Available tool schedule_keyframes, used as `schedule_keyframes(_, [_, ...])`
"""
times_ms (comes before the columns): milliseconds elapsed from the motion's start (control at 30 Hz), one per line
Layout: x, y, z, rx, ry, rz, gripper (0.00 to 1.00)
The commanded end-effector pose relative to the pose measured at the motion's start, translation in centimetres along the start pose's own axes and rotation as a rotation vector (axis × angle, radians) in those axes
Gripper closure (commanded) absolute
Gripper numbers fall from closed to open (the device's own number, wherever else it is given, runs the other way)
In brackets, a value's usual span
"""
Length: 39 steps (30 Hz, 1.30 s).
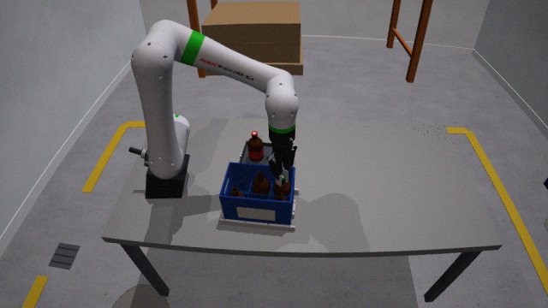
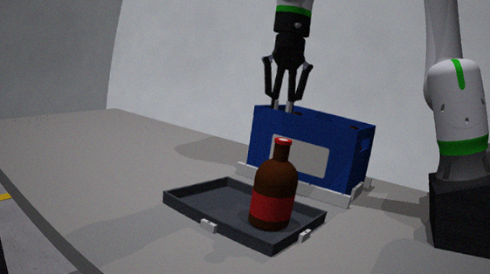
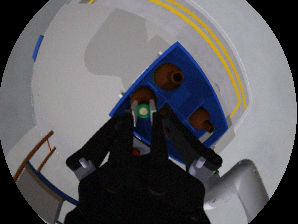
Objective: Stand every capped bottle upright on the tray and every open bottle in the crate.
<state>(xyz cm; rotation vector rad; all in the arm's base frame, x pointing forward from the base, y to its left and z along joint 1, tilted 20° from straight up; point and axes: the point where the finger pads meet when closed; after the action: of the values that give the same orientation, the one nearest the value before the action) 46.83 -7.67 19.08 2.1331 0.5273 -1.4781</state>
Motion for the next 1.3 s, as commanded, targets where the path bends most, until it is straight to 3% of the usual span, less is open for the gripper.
schedule_keyframes(0, [0.0,0.0,0.0,0.0,0.0,0.0,1.0])
schedule_keyframes(767, [0.0,0.0,0.0,0.0,0.0,0.0,1.0])
schedule_keyframes(1267, [-5.0,0.0,0.0,0.0,0.0,0.0,1.0])
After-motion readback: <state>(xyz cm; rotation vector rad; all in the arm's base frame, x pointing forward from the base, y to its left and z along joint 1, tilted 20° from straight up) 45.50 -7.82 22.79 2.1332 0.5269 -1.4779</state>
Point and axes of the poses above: the point where the finger pads meet when closed, its own x axis out along the fingers, its own z axis across the jaws, y = z × x, and after that the axes turned 5 degrees about x, right-handed
